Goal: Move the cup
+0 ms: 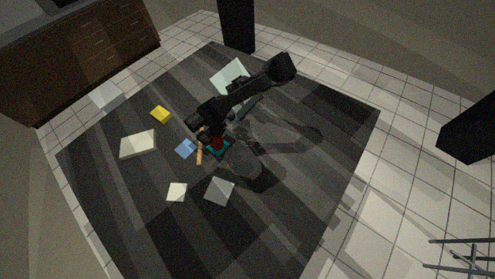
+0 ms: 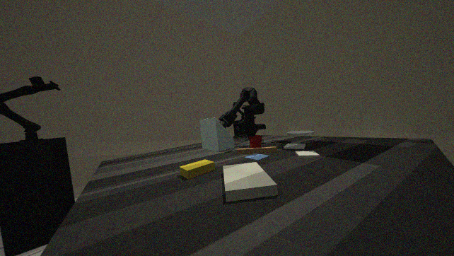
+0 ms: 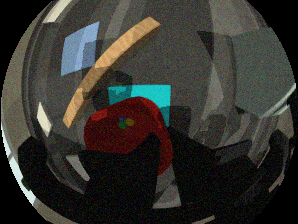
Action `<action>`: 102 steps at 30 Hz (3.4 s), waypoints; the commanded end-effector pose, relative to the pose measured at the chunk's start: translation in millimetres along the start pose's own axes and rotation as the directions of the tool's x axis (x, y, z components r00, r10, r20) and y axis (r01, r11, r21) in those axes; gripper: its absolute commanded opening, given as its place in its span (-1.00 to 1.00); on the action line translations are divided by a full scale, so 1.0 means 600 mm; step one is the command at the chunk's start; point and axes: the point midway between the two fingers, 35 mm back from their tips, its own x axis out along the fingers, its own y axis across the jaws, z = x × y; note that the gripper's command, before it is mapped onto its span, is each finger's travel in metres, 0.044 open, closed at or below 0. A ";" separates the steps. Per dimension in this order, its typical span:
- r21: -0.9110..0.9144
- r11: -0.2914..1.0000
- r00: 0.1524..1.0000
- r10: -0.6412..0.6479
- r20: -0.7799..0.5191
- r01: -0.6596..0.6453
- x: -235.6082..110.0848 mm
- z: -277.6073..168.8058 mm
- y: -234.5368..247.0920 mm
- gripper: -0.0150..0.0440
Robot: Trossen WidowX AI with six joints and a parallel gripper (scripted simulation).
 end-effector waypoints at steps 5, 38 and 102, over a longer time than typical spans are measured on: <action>0.000 1.000 1.000 0.000 0.000 0.000 0.001 0.000 0.000 -0.49; 0.004 1.000 1.000 -0.001 0.003 0.001 -0.023 0.002 0.001 -0.06; 0.013 1.000 1.000 -0.005 -0.001 0.005 -0.181 0.008 -0.008 1.00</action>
